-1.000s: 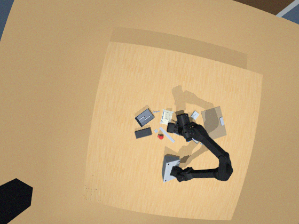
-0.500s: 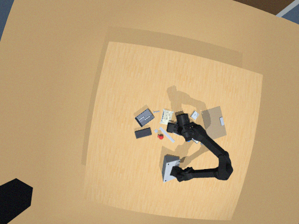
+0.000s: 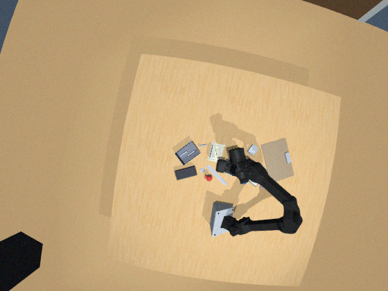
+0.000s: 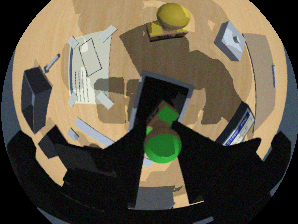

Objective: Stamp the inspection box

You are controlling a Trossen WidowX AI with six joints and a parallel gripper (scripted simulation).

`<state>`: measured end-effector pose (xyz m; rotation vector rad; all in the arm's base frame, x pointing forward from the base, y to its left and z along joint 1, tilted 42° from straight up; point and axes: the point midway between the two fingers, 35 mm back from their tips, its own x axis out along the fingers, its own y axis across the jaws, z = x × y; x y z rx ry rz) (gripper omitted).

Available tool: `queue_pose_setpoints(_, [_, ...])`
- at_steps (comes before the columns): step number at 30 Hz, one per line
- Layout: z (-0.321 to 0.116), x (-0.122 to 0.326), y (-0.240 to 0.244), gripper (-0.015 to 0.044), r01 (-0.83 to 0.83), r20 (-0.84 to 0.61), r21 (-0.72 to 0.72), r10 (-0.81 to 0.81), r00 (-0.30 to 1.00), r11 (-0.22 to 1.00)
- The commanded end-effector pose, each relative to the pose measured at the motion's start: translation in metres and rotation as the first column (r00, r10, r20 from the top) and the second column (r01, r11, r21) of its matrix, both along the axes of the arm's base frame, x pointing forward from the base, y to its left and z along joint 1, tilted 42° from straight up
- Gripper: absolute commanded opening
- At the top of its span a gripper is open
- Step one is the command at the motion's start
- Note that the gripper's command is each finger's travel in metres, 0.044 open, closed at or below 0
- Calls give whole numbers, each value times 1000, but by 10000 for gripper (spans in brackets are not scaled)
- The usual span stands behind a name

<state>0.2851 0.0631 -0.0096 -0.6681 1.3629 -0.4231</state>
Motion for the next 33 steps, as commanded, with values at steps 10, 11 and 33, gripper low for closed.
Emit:
queue_pose_setpoints(10, [-2,1,-2,0,-2,1,-6,2,1000,1000])
queue_pose_setpoints(11, [-2,1,-3,0,-2,1,-6,2,1000,1000])
queue_pose_setpoints(33, [-3,1,-3,0,-2,1,-6,2,1000,1000])
